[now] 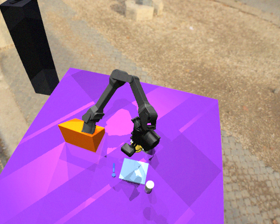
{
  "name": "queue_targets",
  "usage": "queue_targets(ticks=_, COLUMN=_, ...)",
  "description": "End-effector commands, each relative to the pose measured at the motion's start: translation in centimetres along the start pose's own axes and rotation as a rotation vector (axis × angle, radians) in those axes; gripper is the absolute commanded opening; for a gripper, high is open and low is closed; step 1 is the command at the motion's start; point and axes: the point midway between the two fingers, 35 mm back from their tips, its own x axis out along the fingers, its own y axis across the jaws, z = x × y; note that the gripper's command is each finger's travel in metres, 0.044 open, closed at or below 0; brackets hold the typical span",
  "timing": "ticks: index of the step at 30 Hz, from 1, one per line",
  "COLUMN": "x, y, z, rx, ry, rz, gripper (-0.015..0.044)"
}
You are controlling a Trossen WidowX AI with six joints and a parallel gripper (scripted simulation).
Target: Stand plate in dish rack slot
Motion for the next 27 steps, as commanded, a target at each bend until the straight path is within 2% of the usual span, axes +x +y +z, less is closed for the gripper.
queue_targets(ticks=1, x=-0.3, y=1.5, z=-1.0, rx=0.145, ry=-0.007, rz=-0.002, gripper=0.0000)
queue_targets(ticks=27, x=-0.1, y=9.0, z=-8.3, rx=1.032, ry=0.008, rz=0.012, gripper=0.0000)
